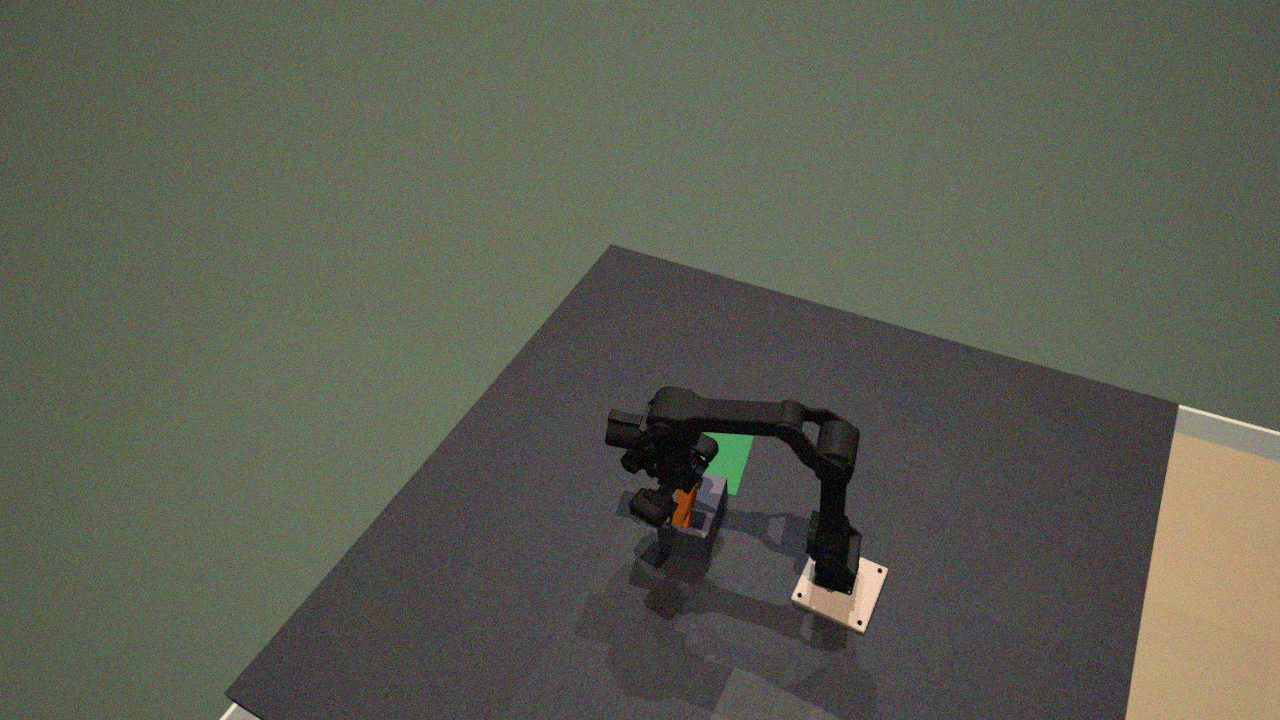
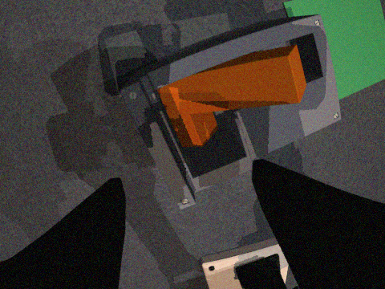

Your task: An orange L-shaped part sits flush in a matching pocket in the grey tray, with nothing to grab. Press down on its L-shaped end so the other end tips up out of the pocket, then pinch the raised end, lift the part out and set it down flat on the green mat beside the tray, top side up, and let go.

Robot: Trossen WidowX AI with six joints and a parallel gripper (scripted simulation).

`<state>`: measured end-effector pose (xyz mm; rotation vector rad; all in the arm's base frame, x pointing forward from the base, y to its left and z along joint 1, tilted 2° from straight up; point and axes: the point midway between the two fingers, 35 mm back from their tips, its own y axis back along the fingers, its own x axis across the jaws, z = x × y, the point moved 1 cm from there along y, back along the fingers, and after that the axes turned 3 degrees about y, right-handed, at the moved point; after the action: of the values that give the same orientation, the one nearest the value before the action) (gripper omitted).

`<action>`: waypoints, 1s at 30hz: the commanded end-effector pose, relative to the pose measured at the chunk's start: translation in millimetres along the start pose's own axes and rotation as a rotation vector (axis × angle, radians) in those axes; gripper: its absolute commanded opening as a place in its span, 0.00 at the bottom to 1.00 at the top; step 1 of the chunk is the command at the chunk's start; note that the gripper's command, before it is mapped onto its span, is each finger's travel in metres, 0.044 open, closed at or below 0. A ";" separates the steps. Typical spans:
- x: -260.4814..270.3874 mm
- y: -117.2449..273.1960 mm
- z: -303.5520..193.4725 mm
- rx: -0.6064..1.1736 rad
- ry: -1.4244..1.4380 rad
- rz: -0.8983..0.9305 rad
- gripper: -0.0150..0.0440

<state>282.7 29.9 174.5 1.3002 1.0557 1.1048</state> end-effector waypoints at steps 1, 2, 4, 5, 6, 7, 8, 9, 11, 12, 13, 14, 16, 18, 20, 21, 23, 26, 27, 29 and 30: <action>-19.4 1.2 8.9 0.002 -0.417 -0.004 0.73; -24.8 1.4 11.0 0.001 -0.533 -0.005 0.73; -35.8 2.0 14.8 0.001 -0.765 -0.007 0.73; -41.4 2.3 16.6 0.000 -0.881 -0.008 0.73; -47.0 2.6 18.2 0.000 -0.997 -0.010 0.73; -52.7 2.9 19.8 -0.001 -1.112 -0.011 0.73; -57.3 3.1 20.9 -0.002 -1.206 -0.012 0.73; -60.2 3.2 21.6 -0.002 -1.262 -0.012 0.73; -61.1 3.3 21.8 -0.002 -1.281 -0.012 0.73; -61.1 3.3 21.8 -0.002 -1.281 -0.012 0.73; -61.1 3.3 21.8 -0.002 -1.281 -0.012 0.73; -61.1 3.3 21.8 -0.002 -1.281 -0.012 0.73; -61.1 3.3 21.8 -0.002 -1.281 -0.012 0.73; -61.1 3.3 21.8 -0.002 -1.281 -0.012 0.73; -61.1 3.3 21.8 -0.002 -1.281 -0.012 0.73; -61.1 3.3 21.8 -0.002 -1.281 -0.012 0.73; -61.1 0.4 22.0 -0.002 -1.281 -0.012 0.73; -61.2 -9.1 22.2 -0.002 -1.281 -0.012 0.73; -61.2 -13.5 22.2 -0.002 -1.281 -0.012 0.73; -61.3 -23.6 21.9 -0.002 -1.281 -0.012 0.73; -61.3 -26.7 21.8 -0.002 -1.281 -0.012 0.73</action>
<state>295.6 -32.9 160.0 1.5907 0.0851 0.1128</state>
